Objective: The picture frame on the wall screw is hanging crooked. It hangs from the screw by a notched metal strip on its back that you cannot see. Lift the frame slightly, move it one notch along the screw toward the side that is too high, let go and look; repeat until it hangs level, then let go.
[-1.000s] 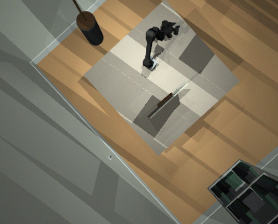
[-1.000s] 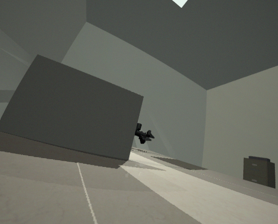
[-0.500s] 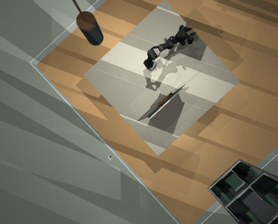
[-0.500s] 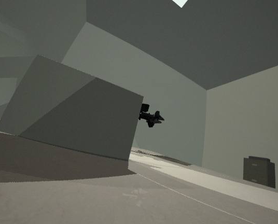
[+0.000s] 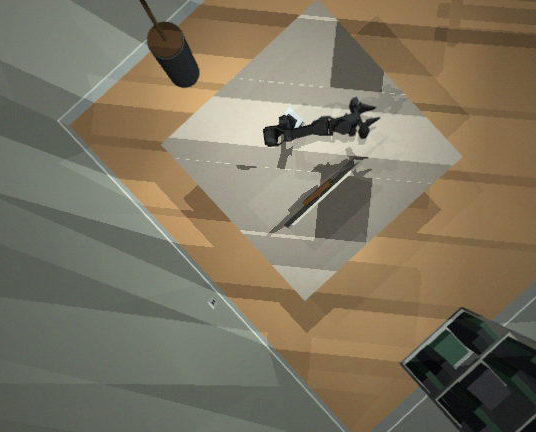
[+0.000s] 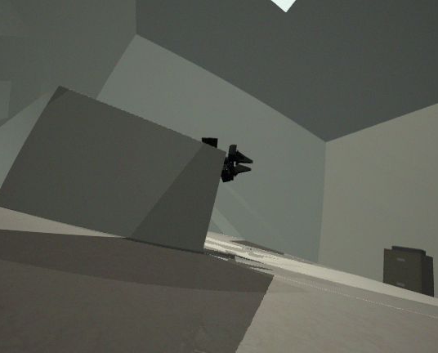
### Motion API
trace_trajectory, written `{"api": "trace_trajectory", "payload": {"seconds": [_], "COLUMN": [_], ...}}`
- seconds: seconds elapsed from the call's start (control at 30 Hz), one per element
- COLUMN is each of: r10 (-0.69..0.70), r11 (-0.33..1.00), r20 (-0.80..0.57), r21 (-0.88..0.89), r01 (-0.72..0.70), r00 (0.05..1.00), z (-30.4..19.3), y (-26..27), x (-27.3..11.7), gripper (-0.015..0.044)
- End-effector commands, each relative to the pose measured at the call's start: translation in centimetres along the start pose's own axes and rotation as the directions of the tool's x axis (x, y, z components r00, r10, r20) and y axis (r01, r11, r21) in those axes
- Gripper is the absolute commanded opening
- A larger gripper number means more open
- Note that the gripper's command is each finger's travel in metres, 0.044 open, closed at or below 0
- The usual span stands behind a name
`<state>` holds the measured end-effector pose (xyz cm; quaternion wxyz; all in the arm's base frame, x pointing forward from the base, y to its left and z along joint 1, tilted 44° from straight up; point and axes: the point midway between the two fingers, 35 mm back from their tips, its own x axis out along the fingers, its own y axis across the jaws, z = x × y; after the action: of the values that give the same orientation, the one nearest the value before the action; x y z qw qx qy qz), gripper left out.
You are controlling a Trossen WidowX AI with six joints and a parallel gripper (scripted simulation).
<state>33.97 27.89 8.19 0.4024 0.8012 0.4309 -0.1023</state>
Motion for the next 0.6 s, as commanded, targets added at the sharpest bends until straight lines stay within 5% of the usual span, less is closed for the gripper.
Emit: {"api": "trace_trajectory", "payload": {"seconds": [0.0,0.3,0.57], "r10": [0.086,0.331,0.548], "r11": [0.996,0.934,0.8], "r20": [0.003,0.032,0.092], "r21": [-0.028,-0.149,-0.348], "r01": [-0.086,-0.323,-0.489], "r00": [0.996,0.943,0.831], "z": [2.1,6.6,8.9], "y": [5.3,13.9,15.2], "x": [-4.3,-17.1,-29.1], "gripper": [0.026,0.026,0.026]}}
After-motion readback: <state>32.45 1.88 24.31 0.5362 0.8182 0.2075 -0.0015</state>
